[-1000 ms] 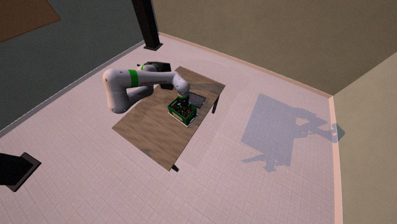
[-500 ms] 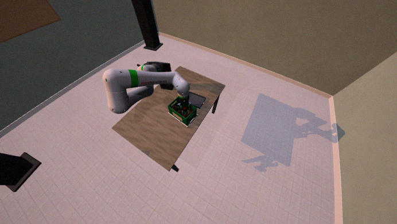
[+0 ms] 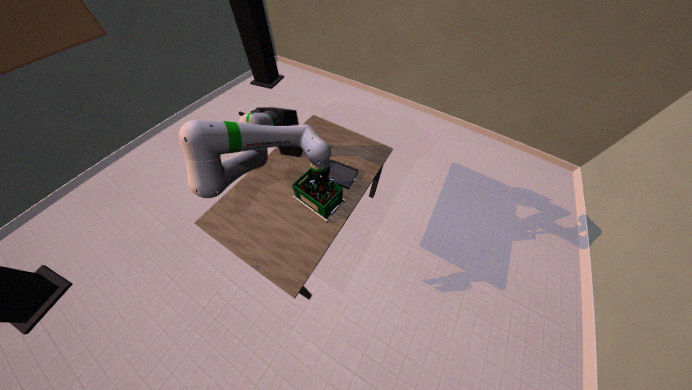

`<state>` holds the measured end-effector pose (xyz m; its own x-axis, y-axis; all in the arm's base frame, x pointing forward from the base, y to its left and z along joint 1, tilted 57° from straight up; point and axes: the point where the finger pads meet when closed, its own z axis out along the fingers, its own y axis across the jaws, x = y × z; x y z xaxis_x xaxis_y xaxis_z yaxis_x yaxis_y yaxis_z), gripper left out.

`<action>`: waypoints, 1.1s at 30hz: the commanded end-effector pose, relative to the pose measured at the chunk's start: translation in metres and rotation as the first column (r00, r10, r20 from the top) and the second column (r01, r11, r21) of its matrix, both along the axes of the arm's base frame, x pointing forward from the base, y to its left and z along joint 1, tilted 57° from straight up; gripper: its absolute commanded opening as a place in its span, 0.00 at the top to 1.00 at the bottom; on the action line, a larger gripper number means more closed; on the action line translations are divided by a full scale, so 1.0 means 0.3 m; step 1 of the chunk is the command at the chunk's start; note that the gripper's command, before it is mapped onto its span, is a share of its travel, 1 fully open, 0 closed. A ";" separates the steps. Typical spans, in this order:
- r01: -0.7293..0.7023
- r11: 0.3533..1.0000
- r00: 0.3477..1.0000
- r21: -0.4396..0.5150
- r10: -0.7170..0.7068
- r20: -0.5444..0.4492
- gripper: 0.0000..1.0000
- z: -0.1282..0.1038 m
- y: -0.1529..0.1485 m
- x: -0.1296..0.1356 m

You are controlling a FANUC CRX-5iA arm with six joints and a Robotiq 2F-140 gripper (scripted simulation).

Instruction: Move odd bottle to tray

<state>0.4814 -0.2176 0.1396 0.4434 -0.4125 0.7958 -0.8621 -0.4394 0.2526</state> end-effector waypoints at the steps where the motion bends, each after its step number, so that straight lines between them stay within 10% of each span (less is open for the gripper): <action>1: -0.001 1.000 1.000 0.000 0.001 0.001 0.56 -0.002 -0.003 0.003; 33: -0.001 1.000 1.000 0.000 0.001 0.001 0.56 -0.058 -0.085 0.028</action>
<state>0.4888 -0.2417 0.1230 0.4435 -0.4126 0.7957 -0.8621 -0.4393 0.2527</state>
